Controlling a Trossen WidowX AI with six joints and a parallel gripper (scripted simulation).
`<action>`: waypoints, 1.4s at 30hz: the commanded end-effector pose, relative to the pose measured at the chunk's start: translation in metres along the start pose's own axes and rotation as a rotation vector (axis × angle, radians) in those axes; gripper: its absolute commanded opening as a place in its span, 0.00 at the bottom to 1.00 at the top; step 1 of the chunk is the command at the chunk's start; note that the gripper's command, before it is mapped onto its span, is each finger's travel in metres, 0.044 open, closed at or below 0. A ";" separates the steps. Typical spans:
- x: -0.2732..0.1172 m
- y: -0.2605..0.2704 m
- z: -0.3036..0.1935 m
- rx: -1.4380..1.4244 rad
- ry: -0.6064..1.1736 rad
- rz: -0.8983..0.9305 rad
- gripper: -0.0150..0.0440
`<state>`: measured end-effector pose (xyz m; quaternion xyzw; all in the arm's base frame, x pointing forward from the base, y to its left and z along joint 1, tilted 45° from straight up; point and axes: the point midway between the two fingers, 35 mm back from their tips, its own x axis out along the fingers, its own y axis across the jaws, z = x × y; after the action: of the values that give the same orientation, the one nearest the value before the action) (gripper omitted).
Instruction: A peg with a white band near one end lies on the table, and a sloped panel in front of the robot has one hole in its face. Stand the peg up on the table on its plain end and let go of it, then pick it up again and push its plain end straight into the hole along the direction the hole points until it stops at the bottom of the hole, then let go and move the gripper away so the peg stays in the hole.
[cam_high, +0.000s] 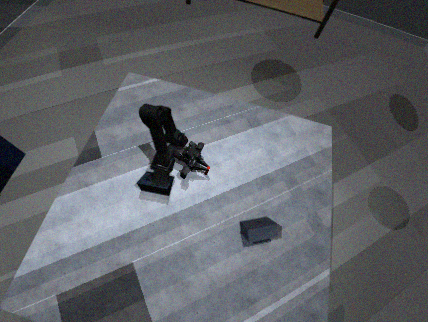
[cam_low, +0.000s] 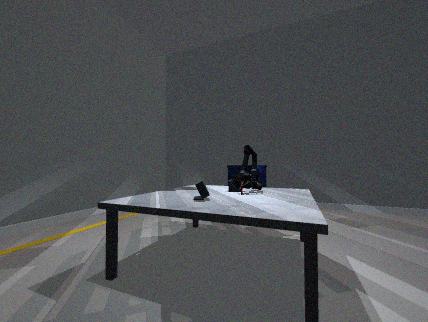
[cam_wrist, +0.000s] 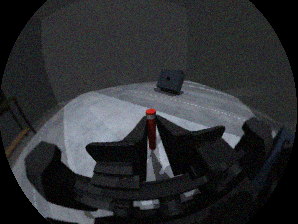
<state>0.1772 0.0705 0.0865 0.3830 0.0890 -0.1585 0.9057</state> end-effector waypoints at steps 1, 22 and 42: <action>-0.001 0.000 -0.001 0.000 0.001 0.000 0.34; -0.003 -0.001 -0.001 0.000 -0.026 0.003 0.47; -0.003 -0.001 -0.001 0.000 -0.026 0.003 0.47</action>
<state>0.1744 0.0715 0.0857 0.3817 0.0764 -0.1618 0.9068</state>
